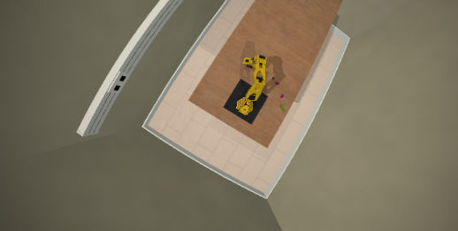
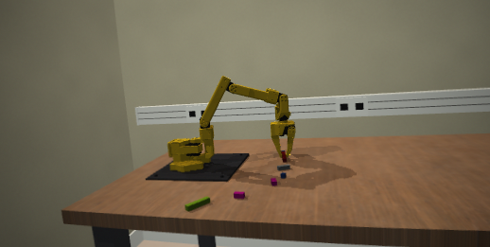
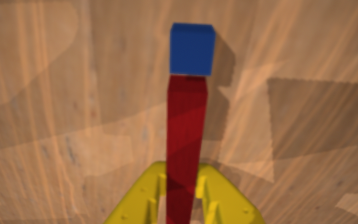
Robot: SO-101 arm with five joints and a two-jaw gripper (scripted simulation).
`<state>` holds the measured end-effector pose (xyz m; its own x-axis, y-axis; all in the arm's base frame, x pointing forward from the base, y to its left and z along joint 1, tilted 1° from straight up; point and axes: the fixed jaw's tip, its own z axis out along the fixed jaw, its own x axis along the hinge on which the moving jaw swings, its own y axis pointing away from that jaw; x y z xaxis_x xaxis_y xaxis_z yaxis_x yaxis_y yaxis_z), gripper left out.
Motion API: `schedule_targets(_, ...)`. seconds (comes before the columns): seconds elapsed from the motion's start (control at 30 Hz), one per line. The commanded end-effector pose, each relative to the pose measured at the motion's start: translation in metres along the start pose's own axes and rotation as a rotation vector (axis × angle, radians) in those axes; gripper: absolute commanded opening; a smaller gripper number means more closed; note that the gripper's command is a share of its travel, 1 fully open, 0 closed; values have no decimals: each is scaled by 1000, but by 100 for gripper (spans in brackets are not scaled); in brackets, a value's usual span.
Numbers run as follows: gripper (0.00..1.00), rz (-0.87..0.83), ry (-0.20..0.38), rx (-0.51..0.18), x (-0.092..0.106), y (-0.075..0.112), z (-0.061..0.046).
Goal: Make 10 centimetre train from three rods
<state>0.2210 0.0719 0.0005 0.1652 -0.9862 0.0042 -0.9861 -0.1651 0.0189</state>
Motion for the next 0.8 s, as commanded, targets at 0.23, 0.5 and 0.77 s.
schedule_targets(0.23, 0, 3, 2, -19, -2, 3, 4)
schedule_targets(0.5, 0, -6, 1, -12, -5, 2, 3)
schedule_targets(0.77, 0, -6, 1, -12, -5, 2, 3)
